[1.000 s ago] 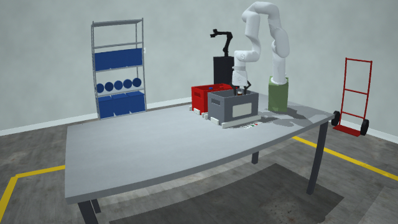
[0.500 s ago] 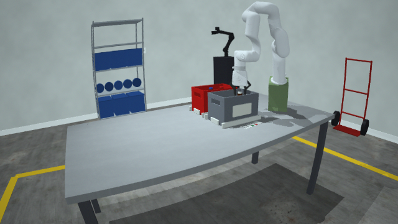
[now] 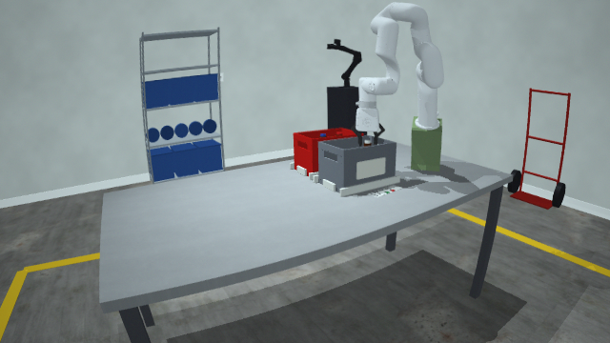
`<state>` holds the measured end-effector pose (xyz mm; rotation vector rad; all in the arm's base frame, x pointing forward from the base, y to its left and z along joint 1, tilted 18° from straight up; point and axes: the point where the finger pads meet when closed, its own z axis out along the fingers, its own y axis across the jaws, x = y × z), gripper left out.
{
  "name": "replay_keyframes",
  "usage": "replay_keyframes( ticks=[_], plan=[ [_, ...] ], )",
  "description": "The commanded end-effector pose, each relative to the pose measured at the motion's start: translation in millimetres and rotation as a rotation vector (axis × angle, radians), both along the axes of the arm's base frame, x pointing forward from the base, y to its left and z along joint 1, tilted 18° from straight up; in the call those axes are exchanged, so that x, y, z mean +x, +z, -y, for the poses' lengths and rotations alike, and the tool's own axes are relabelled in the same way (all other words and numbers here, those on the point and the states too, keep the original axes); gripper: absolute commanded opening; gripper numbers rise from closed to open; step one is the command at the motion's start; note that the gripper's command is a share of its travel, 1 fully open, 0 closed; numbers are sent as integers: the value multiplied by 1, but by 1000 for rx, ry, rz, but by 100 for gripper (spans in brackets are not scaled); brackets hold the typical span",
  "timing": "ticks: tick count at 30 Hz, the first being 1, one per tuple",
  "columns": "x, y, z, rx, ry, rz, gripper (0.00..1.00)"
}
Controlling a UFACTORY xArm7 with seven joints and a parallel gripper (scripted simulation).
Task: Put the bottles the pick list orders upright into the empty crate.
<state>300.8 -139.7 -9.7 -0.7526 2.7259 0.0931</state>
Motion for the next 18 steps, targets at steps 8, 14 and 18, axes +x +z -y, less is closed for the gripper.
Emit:
replay_keyframes(
  ticks=[8, 14, 18],
  plan=[
    [-4, 16, 3, -2, -1, 2, 65],
    [-7, 26, 5, -2, -1, 2, 65],
    [-10, 36, 6, -2, -1, 2, 65]
  ],
)
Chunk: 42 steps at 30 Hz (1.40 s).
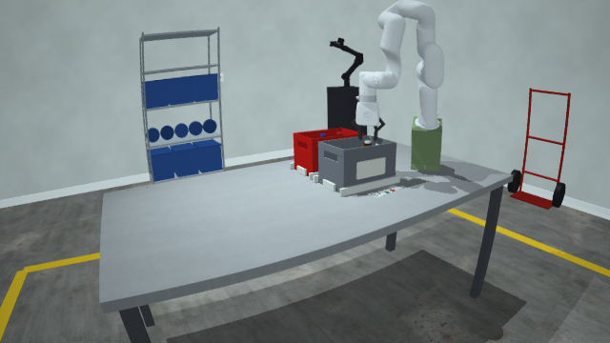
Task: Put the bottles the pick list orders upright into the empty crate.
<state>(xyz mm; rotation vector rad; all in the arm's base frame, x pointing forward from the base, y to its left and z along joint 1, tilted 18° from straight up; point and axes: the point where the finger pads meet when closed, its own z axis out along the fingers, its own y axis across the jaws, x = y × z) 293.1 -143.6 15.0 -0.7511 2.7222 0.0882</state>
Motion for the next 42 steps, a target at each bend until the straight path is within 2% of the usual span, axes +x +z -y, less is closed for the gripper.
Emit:
replay_keyframes(
  ticks=[1, 20, 42],
  plan=[
    [-3, 14, 3, 0, 0, -3, 65],
    [-15, 57, 9, 0, 0, -3, 65],
    [-15, 57, 9, 0, 0, -3, 65]
  ],
)
